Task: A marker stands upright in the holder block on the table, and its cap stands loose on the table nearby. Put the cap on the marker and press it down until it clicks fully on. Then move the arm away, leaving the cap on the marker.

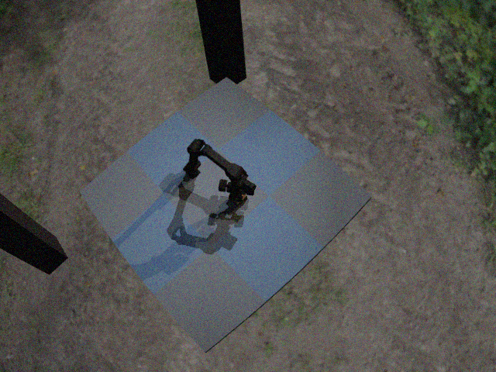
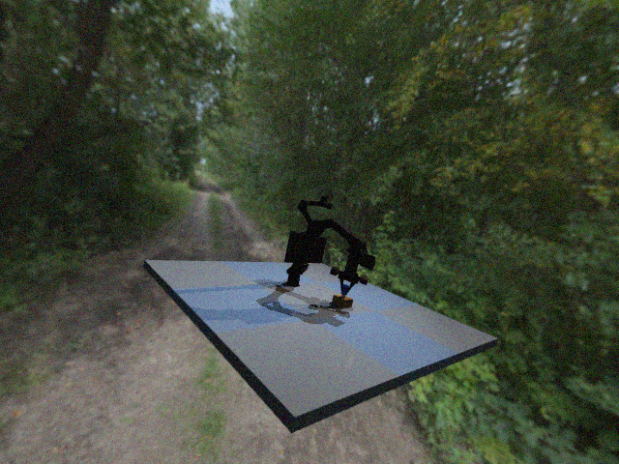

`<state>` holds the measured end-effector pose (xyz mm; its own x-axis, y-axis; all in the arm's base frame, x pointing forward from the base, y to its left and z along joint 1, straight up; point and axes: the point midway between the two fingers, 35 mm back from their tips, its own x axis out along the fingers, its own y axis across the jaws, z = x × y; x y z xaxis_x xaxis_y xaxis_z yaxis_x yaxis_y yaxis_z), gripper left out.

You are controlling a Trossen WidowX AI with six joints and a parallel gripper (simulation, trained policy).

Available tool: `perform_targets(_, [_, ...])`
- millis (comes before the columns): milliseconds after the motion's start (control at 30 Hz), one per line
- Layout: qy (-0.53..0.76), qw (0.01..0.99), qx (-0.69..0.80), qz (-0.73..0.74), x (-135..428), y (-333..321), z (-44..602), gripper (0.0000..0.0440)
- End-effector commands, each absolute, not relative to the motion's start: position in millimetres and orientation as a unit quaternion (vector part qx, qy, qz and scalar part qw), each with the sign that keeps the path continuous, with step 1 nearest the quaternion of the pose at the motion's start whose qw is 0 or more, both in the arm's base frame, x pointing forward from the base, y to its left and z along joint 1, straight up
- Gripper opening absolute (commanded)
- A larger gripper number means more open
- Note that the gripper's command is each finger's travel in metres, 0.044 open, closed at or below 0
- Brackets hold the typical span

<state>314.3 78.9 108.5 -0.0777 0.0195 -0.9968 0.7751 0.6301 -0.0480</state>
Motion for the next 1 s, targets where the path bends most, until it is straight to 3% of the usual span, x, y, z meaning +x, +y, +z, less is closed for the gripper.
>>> perform_targets(0, [0.675, 0.599, 0.279, -0.329, 307.9, 69.9, 93.2, 0.0146])
perform_targets(200, [0.676, 0.6, 0.276, -0.327, 307.5, 69.3, 92.2, 0.0157])
perform_targets(367, [0.684, 0.592, 0.274, -0.326, 300.3, 69.7, 90.9, 0.0209])
perform_targets(700, [0.677, 0.604, 0.286, -0.309, 298.4, 72.1, 98.3, 0.044])
perform_targets(967, [0.655, 0.626, 0.307, -0.292, 304.5, 74.2, 117.1, 0.044])
